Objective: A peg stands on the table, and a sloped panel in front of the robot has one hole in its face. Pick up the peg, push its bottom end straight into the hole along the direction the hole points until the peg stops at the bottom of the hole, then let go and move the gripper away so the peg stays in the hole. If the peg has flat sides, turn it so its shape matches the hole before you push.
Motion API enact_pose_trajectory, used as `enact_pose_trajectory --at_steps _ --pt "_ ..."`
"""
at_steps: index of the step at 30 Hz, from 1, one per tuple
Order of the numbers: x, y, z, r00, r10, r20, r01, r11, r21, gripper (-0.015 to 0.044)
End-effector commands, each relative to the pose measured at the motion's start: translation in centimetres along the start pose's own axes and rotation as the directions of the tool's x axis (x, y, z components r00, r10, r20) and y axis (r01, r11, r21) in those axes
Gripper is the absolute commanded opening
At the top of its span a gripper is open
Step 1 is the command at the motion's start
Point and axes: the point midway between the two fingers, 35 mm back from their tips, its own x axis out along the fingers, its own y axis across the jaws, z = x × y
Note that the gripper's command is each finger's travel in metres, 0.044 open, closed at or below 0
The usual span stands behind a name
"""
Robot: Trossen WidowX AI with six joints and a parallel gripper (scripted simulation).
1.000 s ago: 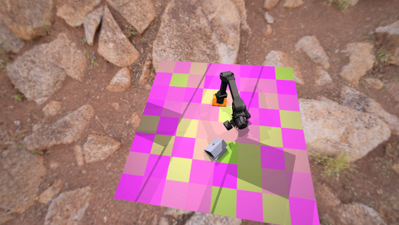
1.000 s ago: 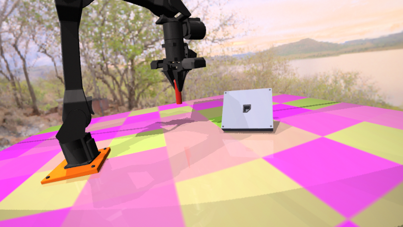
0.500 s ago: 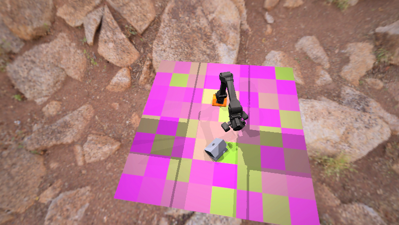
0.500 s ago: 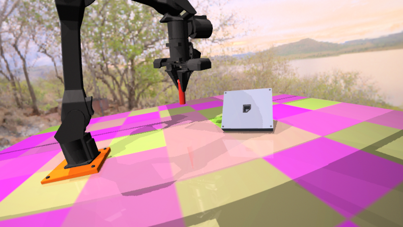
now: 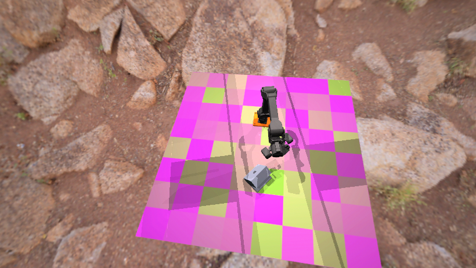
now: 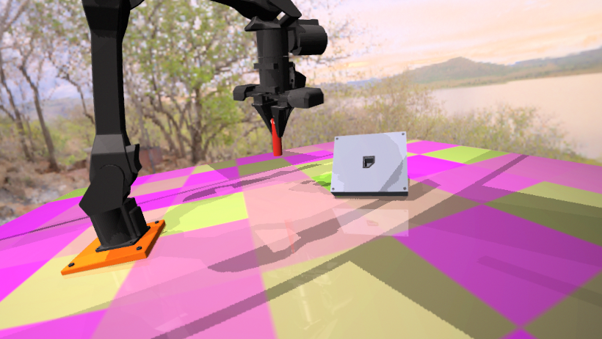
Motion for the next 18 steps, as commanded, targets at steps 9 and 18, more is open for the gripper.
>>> enact_pose_trajectory --at_steps 9,18 --pt "-0.2 -1.4 -0.1 0.999 0.035 0.038 -0.035 0.999 -0.026 0.0000" --pt "-0.4 -2.4 -0.2 0.996 0.057 0.067 -0.054 0.998 -0.041 0.0000"
